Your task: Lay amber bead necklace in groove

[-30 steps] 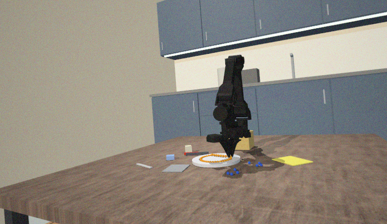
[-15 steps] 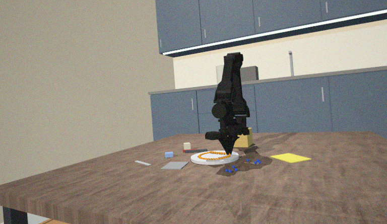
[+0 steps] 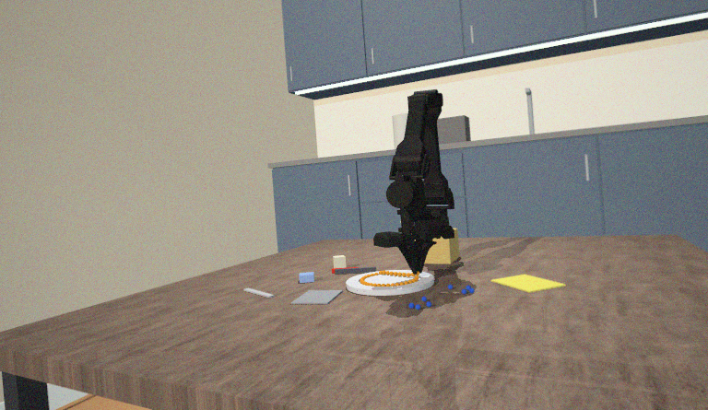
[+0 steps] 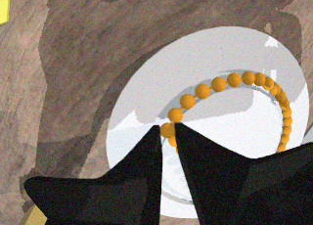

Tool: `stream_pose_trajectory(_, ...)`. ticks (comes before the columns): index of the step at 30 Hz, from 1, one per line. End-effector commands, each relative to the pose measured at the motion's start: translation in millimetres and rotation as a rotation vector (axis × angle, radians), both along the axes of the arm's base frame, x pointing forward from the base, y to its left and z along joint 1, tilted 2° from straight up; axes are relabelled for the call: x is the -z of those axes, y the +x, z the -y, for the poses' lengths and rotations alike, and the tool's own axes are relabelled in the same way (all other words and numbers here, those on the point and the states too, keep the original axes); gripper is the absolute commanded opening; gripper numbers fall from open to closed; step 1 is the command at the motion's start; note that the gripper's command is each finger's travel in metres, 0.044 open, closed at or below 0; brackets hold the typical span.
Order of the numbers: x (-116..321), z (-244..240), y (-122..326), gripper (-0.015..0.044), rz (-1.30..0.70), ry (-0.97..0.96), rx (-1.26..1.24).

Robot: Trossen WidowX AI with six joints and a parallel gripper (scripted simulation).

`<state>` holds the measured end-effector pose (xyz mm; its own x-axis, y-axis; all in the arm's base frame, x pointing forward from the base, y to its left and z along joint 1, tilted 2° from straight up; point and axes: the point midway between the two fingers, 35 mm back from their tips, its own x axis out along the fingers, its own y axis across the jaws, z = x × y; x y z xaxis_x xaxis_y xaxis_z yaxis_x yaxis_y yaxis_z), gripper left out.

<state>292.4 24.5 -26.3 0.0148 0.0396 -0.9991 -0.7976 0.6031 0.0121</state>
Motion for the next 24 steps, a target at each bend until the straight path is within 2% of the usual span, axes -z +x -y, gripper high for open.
stream_pose_trajectory(1,4.5,-0.9,-0.7,0.0000,-0.002,0.003,0.003)
stream_pose_trajectory(7,8.2,-1.1,-0.7,0.0000,-0.002,0.003,0.003)
stream_pose_trajectory(24,3.1,-0.5,-0.4,0.0440,-0.001,0.000,0.000)
